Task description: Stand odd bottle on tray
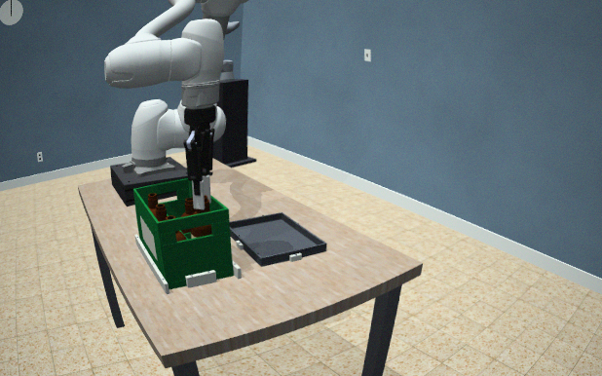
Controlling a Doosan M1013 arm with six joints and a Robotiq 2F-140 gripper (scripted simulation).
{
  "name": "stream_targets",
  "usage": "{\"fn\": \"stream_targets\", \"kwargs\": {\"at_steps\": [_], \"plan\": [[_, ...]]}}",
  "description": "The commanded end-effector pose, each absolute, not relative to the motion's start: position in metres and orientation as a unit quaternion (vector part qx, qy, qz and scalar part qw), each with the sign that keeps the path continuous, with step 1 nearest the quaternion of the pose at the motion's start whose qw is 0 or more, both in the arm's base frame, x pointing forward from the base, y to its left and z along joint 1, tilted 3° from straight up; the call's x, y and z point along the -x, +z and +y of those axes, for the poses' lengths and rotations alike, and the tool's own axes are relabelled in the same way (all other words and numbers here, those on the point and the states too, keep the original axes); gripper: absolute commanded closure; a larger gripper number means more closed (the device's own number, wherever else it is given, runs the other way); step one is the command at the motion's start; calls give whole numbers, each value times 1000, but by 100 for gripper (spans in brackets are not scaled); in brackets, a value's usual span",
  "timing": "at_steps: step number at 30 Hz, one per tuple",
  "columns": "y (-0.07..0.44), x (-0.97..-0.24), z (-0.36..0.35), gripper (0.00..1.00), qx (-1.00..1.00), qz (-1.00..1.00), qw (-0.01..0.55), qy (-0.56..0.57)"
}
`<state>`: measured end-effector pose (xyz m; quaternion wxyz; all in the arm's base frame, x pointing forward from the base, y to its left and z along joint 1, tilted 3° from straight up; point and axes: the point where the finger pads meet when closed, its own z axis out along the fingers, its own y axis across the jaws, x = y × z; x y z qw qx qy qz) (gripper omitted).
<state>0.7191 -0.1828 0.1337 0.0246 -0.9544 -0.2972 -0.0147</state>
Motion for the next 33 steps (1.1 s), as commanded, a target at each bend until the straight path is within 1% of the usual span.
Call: {"fn": "stream_targets", "kwargs": {"at_steps": [1,33], "plan": [[137,-721,-184,100,955,-295,23,-16],[151,-721,-186,100,955,-295,23,-16]]}}
